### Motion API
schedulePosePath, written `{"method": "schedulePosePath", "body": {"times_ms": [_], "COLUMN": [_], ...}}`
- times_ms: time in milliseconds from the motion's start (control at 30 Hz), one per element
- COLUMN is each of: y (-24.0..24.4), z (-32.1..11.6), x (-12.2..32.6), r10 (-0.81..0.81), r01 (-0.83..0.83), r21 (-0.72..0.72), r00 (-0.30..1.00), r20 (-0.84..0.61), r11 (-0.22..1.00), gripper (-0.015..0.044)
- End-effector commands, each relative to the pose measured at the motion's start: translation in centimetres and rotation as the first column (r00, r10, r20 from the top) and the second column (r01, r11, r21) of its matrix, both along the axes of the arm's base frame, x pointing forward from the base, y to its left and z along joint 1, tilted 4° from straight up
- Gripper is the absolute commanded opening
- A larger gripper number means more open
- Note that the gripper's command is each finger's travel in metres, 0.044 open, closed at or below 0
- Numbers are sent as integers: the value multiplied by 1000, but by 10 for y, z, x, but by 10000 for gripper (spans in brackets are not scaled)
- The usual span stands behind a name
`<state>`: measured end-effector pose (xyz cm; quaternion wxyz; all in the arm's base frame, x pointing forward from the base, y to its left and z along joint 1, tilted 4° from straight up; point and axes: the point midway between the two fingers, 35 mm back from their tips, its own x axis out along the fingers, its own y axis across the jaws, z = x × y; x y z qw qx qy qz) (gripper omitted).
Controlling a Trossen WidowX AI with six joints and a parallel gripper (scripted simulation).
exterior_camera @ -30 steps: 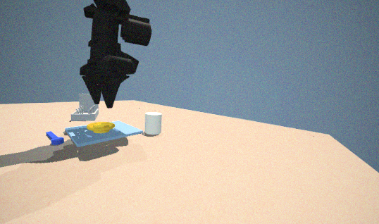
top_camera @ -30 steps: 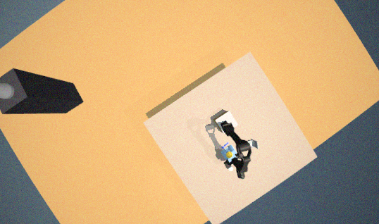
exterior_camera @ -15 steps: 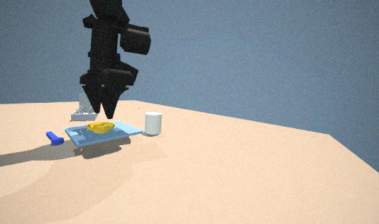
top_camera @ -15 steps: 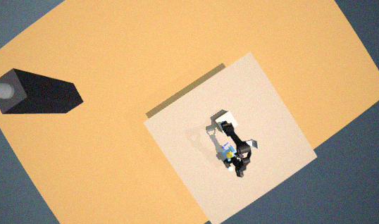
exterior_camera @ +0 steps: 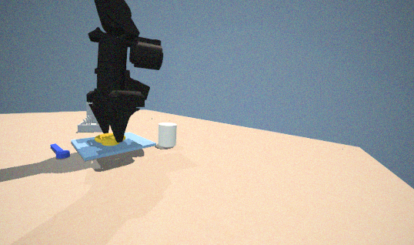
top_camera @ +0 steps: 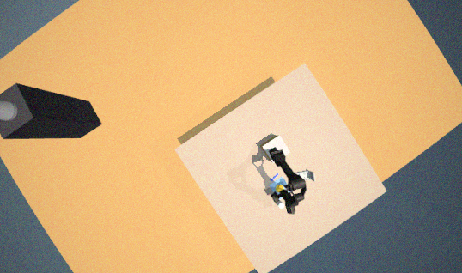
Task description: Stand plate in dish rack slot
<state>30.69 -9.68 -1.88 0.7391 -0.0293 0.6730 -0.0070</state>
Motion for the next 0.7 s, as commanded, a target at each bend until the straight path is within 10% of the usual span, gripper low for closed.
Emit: {"method": "schedulePosePath", "body": {"times_ms": [0, 667], "y": [1, 0], "z": [-8, -11], "x": [-2, -2], "r10": [0, 0], "r01": [0, 0], "r21": [4, 4], "r00": [1000, 1000], "r20": [-4, -4], "r11": [1000, 1000], "gripper": [400, 307]}}
